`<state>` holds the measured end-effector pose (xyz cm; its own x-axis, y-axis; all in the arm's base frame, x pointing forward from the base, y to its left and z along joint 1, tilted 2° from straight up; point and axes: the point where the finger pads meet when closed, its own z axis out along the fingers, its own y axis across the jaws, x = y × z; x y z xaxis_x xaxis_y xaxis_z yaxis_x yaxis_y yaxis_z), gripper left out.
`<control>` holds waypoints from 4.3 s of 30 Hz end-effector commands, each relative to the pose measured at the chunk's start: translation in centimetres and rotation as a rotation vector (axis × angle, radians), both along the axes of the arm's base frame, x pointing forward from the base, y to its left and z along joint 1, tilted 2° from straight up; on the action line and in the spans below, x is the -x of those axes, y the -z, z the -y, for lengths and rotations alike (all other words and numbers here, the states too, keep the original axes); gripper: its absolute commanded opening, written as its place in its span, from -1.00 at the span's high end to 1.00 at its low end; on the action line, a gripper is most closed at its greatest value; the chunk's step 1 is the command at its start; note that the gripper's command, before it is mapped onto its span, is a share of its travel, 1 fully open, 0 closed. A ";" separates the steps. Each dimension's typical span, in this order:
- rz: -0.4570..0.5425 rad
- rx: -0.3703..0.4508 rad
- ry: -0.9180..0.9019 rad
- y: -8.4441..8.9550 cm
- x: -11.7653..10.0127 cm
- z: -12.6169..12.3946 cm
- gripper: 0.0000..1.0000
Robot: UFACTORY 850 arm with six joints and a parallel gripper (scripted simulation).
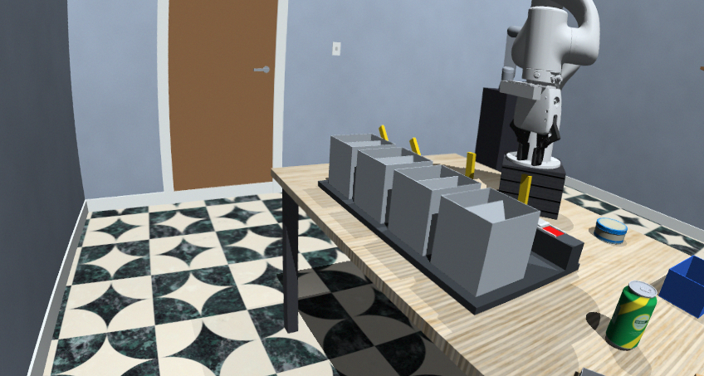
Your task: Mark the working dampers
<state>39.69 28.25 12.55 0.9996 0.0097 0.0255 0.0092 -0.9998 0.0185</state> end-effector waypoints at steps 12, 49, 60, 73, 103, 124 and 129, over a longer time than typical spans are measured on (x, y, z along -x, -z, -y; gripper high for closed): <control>0.002 0.012 0.000 -0.2 -0.1 0.0 0.22; 0.003 0.012 0.000 -2.4 -11.3 -1.0 0.22; 0.003 0.012 0.000 -2.4 -11.3 -1.0 0.22; 0.003 0.012 0.000 -2.4 -11.3 -1.0 0.22; 0.003 0.012 0.000 -2.4 -11.3 -1.0 0.22; 0.003 0.012 0.000 -2.4 -11.3 -1.0 0.22; 0.003 0.012 0.000 -2.4 -11.3 -1.0 0.22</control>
